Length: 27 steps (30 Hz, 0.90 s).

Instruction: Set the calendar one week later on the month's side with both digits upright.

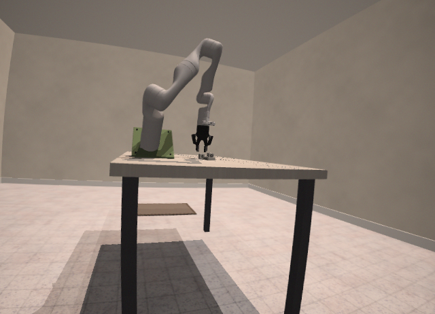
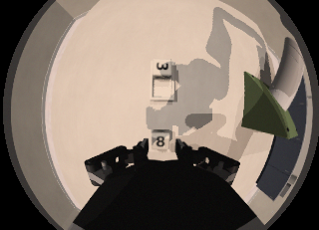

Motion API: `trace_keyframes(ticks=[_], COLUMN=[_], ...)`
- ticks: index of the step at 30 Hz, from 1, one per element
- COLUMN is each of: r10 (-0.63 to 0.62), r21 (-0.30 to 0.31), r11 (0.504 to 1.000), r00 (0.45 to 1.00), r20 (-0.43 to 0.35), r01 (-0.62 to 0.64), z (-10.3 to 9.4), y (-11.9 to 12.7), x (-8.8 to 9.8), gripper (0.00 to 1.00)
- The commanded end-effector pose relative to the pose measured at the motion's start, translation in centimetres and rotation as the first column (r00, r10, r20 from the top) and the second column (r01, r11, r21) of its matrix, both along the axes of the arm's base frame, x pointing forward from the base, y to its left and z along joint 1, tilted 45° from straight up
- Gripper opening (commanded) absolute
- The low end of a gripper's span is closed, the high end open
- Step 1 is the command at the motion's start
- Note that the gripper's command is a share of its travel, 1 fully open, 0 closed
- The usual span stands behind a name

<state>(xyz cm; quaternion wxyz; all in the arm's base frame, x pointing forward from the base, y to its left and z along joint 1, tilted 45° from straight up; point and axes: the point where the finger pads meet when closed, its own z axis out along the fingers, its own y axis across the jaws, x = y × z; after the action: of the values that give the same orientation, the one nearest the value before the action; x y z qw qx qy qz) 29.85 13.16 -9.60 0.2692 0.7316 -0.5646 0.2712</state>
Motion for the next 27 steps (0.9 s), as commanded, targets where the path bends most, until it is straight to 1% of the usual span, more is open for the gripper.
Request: trace_keyframes(ticks=[1,27], r10=[0.000,0.001], r21=[0.001,0.003], r11=[1.000,1.000], r00=[1.000,1.000], r20=[0.006,0.007], r01=[0.000,-0.001], z=[-0.11,-0.07], y=[-0.08,-0.01], x=[0.17,0.45], gripper=[0.46,0.46])
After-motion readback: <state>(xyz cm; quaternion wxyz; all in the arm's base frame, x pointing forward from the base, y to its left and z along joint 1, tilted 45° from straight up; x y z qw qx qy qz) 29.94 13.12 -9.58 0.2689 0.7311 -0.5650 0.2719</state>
